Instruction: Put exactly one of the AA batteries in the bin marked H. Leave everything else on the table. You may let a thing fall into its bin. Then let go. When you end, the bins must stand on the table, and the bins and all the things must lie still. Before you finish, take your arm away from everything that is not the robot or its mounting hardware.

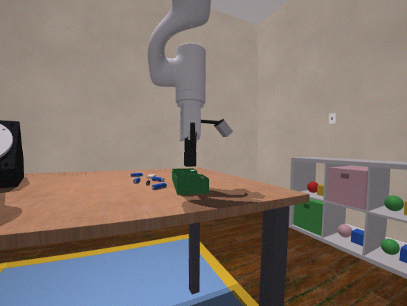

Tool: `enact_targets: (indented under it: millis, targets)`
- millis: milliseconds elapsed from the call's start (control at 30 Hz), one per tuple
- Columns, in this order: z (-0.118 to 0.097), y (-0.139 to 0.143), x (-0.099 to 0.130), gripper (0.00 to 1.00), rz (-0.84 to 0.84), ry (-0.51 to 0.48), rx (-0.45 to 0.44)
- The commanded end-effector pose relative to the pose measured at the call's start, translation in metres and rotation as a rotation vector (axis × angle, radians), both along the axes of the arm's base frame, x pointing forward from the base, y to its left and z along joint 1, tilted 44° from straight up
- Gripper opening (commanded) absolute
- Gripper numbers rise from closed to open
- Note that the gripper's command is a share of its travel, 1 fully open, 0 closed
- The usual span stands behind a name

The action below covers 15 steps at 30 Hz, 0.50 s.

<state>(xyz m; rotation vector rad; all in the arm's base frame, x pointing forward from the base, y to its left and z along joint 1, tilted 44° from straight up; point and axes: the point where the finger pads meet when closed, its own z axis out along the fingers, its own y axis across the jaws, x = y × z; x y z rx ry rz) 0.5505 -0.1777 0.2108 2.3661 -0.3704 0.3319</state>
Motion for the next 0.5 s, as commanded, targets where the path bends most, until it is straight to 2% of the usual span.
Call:
enact_targets:
  millis: [0, 200, 467]
  targets:
    - [-0.014, 0.017, 0.011, 0.07, 0.0, -0.001, 0.0]
    - [-0.031, 0.038, 0.023, 0.07, 0.0, -0.001, 0.0]
    - [-0.039, 0.048, 0.028, 0.07, 0.0, -0.001, 0.0]
